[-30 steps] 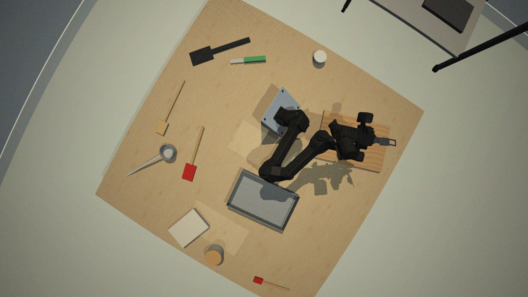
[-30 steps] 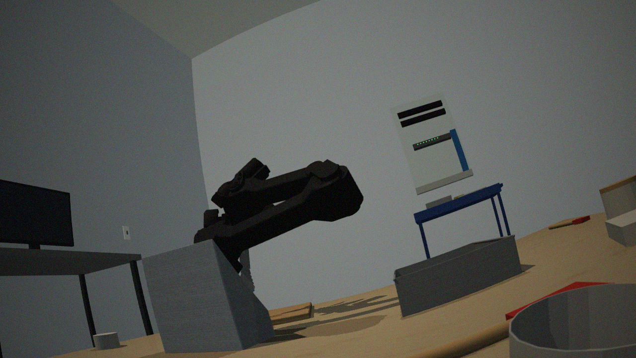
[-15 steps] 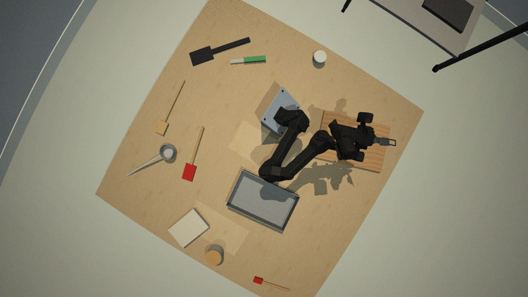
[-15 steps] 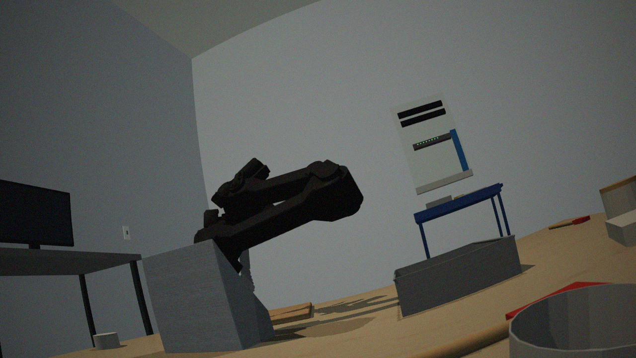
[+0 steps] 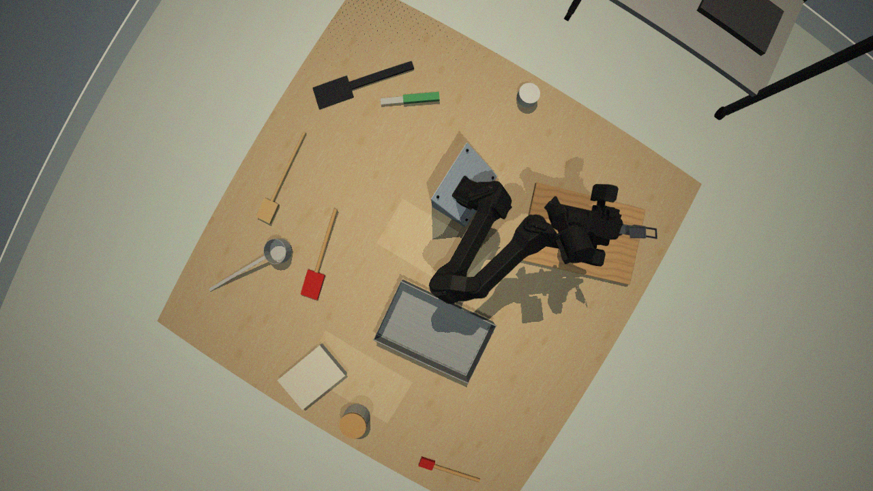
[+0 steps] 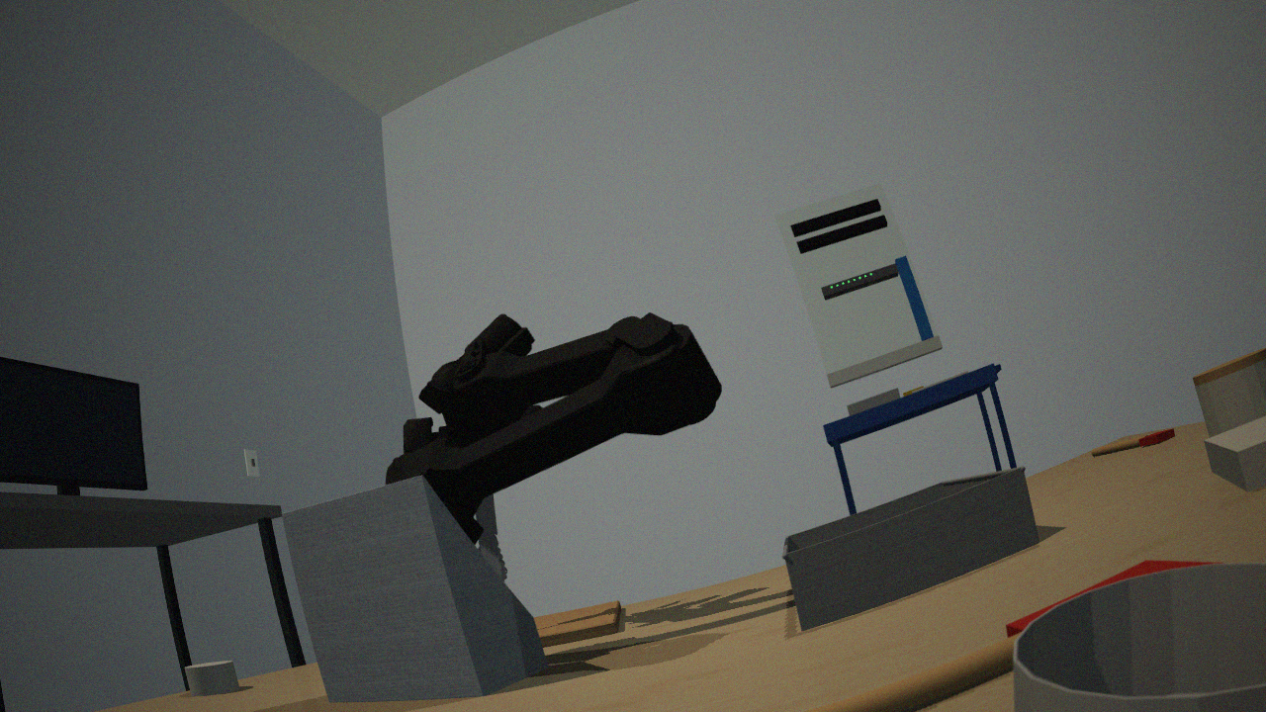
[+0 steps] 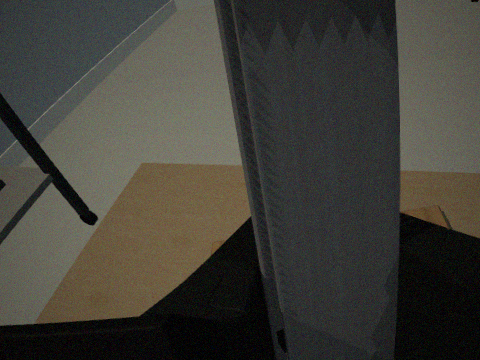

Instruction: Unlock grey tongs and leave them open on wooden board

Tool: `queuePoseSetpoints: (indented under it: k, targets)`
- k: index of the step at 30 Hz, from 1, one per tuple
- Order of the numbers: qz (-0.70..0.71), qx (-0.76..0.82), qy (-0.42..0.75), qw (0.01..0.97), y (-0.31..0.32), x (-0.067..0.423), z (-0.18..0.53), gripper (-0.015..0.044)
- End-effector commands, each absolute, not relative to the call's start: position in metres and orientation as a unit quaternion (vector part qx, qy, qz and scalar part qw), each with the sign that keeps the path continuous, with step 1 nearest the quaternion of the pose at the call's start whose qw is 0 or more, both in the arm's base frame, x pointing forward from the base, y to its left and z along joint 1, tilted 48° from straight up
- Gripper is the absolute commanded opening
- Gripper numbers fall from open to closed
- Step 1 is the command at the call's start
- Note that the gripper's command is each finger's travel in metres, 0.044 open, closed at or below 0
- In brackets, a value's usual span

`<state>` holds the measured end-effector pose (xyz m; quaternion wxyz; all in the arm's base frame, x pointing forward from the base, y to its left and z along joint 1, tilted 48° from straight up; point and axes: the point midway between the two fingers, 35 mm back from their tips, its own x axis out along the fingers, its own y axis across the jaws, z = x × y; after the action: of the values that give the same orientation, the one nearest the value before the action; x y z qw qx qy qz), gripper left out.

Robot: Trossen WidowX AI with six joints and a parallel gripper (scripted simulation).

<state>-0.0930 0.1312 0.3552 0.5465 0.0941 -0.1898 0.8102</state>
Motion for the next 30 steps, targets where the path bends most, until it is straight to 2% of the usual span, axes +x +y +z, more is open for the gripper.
queuePoseSetpoints:
  k: [1,30]
  targets:
    - [0.813,0.084,-0.191,0.543,0.133,-0.097,0.361,-0.015]
    - [0.828,-0.086,-0.131,0.538,0.164,-0.132,0.372,-0.015]
